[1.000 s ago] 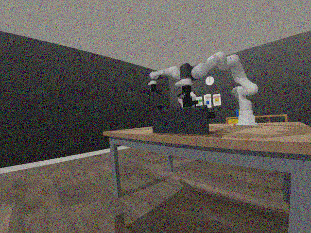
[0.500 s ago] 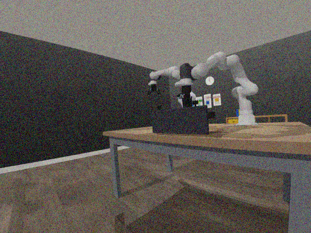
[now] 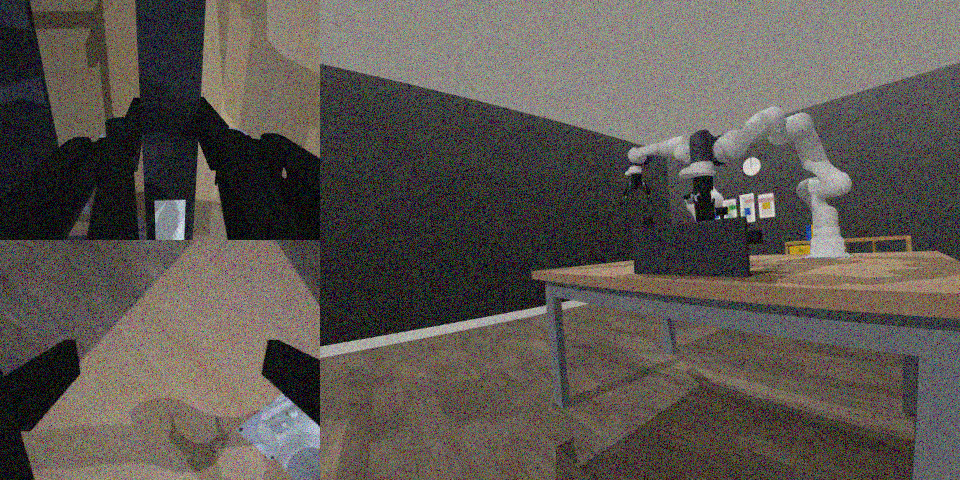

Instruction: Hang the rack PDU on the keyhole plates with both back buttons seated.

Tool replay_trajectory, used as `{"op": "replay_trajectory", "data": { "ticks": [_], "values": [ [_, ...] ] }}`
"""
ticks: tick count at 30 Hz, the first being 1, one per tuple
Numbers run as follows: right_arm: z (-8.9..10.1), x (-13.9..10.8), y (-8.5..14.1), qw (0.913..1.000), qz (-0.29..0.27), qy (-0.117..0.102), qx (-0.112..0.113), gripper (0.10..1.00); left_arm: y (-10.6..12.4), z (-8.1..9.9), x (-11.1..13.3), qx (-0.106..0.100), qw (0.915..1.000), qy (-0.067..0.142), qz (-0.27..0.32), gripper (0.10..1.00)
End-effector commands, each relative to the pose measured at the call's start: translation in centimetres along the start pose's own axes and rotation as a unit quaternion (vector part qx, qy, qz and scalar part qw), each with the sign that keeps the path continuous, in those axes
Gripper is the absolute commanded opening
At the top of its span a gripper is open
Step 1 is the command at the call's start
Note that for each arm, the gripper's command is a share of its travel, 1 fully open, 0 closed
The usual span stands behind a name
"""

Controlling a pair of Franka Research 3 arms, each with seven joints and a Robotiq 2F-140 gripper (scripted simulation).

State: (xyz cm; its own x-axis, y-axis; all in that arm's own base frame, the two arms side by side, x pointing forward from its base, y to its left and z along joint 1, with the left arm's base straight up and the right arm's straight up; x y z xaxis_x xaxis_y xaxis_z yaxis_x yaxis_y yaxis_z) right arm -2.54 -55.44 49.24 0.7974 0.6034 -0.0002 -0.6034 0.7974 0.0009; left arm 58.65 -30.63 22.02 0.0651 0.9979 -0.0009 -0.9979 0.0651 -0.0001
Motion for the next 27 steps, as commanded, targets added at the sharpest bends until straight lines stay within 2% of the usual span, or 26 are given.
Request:
{"op": "replay_trajectory", "data": {
  "ticks": [1,27],
  "values": [
    [0.01,0.00,0.00,1.0000,0.000,0.000,0.000,1.000,-0.24,0.25,0.13,-0.002,1.0000,0.000,-0.002,0.099],
    [0.01,0.00,0.00,1.0000,0.000,0.000,0.000,1.000,-0.81,0.25,0.19,-0.002,1.0000,0.000,-0.001,0.099]
  ]
}}
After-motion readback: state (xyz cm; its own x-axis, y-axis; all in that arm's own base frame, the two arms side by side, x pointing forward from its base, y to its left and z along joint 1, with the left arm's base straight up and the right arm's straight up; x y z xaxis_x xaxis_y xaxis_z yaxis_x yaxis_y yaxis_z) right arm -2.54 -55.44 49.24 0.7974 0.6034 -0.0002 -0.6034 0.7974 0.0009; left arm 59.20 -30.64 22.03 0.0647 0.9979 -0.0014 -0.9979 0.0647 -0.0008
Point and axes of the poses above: on each arm, the point where the finger pads meet when closed, its own z axis back along the fingers, its own y axis across the jaws, x = y × z, the point moved 8 cm from there along z, back along the fingers, and after that the axes turned 6 degrees about -z, right-handed, at the moved point
